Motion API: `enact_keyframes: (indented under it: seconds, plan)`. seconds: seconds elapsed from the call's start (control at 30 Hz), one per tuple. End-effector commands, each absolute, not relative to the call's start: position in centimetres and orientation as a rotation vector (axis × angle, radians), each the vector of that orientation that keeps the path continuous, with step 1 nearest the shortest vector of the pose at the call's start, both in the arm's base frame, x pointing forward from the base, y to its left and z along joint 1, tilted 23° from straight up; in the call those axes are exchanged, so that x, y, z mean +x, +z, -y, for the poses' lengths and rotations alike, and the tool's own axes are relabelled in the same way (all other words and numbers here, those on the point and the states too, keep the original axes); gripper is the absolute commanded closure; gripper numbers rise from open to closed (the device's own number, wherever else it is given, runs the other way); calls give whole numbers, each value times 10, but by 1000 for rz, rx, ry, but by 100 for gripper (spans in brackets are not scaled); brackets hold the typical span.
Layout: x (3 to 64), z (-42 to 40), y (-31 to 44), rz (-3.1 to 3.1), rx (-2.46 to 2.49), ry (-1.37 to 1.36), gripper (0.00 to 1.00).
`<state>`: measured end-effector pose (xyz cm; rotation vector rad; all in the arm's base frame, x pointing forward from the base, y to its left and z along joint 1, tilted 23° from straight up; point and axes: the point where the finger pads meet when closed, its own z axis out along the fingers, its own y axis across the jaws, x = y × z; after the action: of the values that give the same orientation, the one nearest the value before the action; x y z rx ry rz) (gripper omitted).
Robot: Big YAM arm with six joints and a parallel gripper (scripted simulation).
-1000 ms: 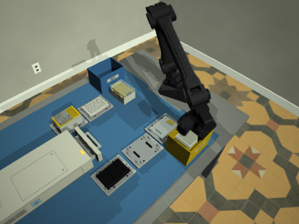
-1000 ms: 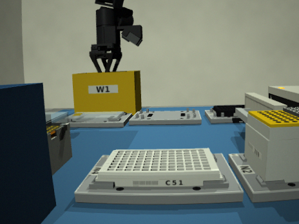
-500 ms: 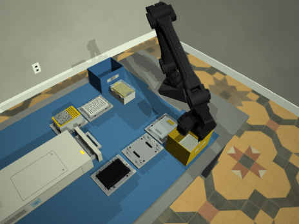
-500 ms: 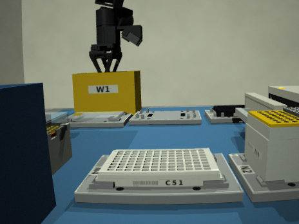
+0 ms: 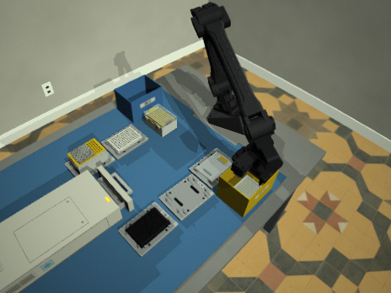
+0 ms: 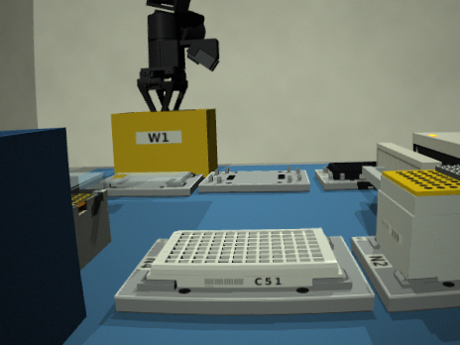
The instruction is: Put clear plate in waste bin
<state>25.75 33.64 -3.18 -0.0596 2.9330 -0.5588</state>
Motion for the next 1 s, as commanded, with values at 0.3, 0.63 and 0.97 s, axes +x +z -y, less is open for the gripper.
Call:
enact_keyframes:
  seconds: [0.3,0.63,0.97]
  plan:
    - [263,-368,6,-2912,-49,-465,0]
    - [261,-372,15,-2913,-50,-467,0]
    - [258,-377,29,-2913,-49,-463,0]
